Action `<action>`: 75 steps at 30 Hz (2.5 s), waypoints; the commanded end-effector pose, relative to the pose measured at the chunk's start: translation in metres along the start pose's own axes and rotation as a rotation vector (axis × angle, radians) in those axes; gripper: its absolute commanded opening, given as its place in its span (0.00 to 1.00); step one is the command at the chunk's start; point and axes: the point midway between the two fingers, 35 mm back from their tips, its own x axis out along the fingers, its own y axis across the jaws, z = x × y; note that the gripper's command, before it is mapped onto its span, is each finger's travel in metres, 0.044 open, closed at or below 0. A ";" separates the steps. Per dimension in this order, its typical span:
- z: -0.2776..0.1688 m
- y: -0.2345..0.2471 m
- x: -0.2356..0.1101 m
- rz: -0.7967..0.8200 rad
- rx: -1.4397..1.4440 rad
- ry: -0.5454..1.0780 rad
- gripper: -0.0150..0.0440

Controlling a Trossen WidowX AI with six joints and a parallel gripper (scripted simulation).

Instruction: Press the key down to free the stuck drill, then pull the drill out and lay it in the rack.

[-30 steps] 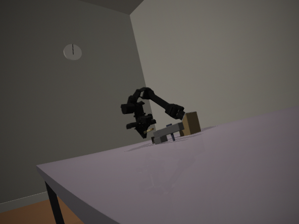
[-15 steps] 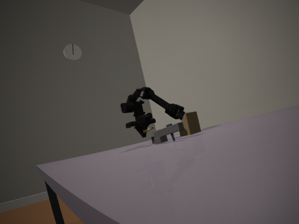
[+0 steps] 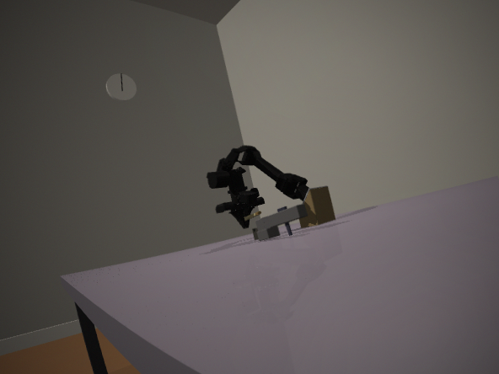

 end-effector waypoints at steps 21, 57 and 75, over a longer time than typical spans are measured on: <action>-0.012 0.041 -0.007 -0.006 0.003 0.001 0.25; -0.017 0.045 0.037 -0.006 0.003 0.003 0.25; -0.018 0.045 0.044 -0.011 0.006 0.014 0.52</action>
